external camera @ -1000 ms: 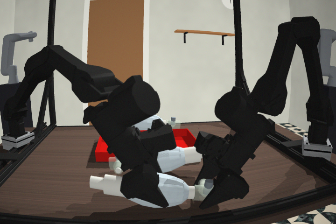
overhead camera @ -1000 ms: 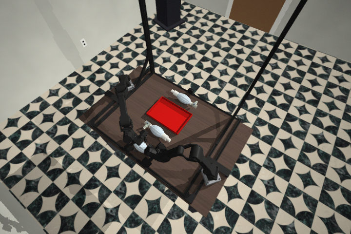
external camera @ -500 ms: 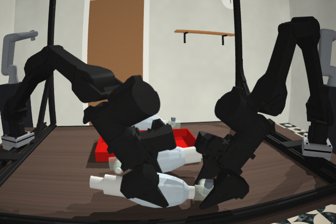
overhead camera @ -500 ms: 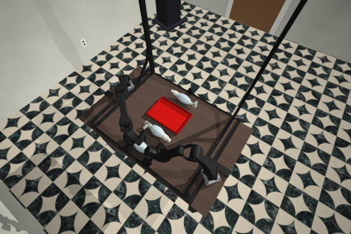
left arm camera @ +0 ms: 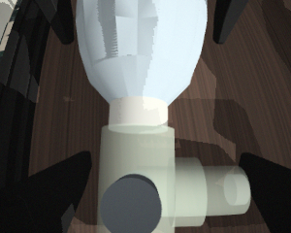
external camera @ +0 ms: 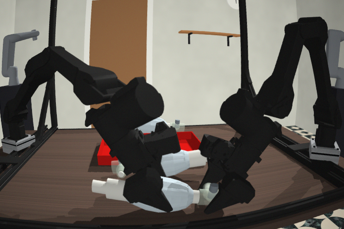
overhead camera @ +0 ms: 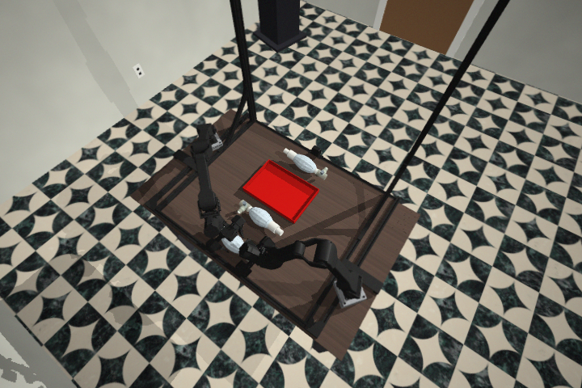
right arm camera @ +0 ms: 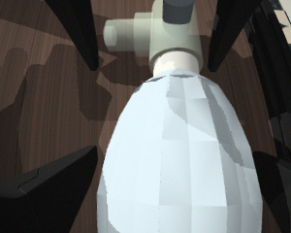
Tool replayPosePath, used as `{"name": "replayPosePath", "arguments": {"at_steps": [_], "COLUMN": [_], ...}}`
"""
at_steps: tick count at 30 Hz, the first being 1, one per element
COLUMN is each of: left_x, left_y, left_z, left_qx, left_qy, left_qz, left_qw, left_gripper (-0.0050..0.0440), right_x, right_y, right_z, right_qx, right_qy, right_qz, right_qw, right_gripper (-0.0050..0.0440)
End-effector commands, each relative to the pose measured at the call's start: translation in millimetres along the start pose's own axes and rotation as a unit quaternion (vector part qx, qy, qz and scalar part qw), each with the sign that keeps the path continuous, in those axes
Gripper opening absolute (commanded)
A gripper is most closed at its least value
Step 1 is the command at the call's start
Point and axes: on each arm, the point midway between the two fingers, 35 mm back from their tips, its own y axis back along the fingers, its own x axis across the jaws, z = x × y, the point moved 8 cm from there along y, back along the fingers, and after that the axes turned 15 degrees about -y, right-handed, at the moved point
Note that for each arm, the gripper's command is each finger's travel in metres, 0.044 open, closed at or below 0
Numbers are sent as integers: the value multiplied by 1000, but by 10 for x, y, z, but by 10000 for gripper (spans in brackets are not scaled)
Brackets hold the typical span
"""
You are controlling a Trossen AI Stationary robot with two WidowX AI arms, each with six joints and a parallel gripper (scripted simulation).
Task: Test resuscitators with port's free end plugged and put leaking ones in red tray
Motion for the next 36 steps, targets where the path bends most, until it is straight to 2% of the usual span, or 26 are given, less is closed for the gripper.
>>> {"name": "replayPosePath", "arguments": {"at_steps": [1,5,6,9,22,28,33,36], "left_x": [0,0,113,145,145,125,40,40], "left_y": [0,0,557,716,716,1381,1944,1944], "left_z": [0,0,409,525,525,716,788,788], "left_qx": [0,0,0,0,0,-90,-173,-173], "left_qy": [0,0,0,0,0,19,40,40], "left_qz": [0,0,0,0,0,102,180,180], "left_qw": [1000,1000,1000,1000,1000,991,968,968], "left_gripper": [440,440,440,440,440,440,440,440], "right_x": [0,0,0,0,0,0,0,0], "right_y": [0,0,0,0,0,0,0,0], "right_z": [0,0,0,0,0,0,0,0], "right_qx": [0,0,0,0,0,0,0,0], "right_qy": [0,0,0,0,0,0,0,0], "right_qz": [0,0,0,0,0,0,0,0], "right_qw": [1000,1000,1000,1000,1000,1000,1000,1000], "right_gripper": [440,440,440,440,440,440,440,440]}}
